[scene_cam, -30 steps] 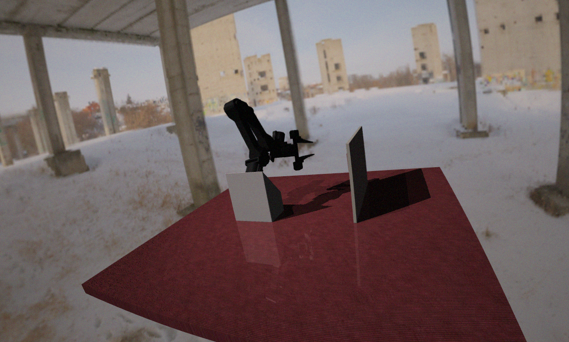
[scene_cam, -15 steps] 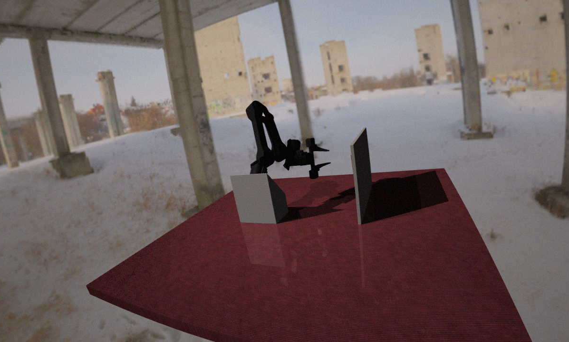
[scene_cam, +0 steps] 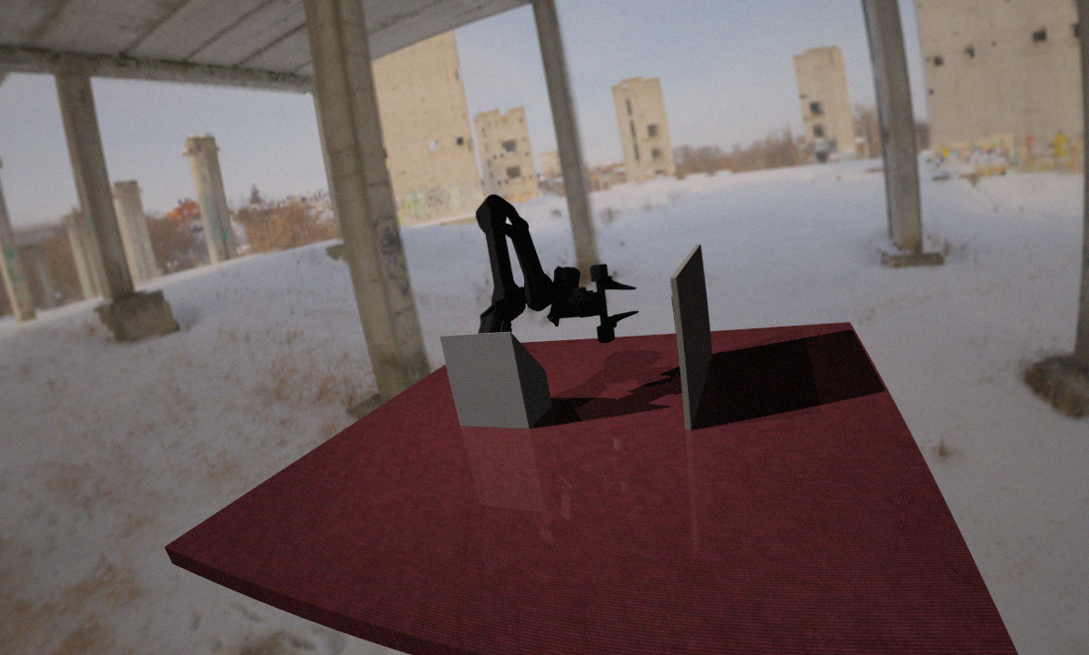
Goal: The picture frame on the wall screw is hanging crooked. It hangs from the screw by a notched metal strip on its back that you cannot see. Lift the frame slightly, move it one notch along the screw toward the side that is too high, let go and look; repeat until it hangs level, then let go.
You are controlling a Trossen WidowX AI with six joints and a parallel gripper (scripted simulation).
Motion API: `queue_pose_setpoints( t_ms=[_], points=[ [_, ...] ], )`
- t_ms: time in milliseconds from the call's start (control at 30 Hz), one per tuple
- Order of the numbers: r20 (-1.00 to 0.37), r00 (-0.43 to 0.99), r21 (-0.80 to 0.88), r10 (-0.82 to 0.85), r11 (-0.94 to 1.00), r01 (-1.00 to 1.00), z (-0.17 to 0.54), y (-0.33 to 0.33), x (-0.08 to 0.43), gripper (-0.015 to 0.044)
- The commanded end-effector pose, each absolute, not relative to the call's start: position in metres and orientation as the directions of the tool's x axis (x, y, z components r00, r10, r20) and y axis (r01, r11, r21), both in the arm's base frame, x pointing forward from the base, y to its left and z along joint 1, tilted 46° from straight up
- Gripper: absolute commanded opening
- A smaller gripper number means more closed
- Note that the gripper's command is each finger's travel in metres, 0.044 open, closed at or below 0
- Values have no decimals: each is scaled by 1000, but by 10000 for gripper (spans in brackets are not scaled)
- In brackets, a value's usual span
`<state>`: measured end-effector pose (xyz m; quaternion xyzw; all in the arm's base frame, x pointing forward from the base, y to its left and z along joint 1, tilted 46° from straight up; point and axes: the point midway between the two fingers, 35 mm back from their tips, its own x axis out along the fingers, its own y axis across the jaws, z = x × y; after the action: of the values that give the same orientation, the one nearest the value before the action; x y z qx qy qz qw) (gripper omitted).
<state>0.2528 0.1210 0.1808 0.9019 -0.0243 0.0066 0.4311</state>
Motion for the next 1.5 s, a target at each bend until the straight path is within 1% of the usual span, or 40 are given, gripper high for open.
queue_pose_setpoints(
  t_ms=[0,167,800,1467],
  points=[
    [34,999,776,-34,-629,-48,183,124,277,260],
    [36,999,776,-34,-629,-49,183,119,321,260],
    [36,999,776,-34,-629,-49,183,118,324,260],
    [38,999,776,-34,-628,-51,185,118,355,260]
  ],
)
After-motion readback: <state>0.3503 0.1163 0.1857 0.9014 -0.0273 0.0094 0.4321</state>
